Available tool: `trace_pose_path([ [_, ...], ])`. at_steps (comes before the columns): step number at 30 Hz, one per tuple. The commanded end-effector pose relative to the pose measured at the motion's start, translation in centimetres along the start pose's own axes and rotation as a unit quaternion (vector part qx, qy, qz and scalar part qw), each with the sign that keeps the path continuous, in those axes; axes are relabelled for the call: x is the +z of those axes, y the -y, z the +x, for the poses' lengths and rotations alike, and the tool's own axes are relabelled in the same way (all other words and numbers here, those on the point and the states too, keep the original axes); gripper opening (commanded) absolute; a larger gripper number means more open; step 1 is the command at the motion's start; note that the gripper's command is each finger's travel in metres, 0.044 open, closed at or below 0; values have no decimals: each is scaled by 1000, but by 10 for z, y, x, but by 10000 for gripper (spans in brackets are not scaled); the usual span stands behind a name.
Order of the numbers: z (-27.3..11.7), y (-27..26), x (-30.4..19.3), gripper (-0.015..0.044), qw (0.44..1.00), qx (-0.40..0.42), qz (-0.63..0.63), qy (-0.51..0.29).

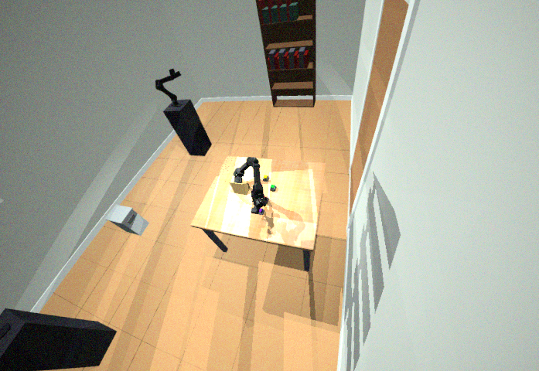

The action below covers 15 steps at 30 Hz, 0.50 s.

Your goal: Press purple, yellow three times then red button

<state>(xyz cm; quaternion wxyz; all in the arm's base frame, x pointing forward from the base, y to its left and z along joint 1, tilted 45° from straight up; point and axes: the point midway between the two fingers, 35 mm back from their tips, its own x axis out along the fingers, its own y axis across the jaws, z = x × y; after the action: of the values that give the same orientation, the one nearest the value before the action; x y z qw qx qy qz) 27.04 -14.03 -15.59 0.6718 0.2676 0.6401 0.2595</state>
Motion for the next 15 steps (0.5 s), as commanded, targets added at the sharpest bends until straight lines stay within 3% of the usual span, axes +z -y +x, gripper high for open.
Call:
trace_pose_path([
  [1,7,-1,0,20,1000,3,3,0],
  [15,29,-2,-1,20,1000,3,3,1],
])
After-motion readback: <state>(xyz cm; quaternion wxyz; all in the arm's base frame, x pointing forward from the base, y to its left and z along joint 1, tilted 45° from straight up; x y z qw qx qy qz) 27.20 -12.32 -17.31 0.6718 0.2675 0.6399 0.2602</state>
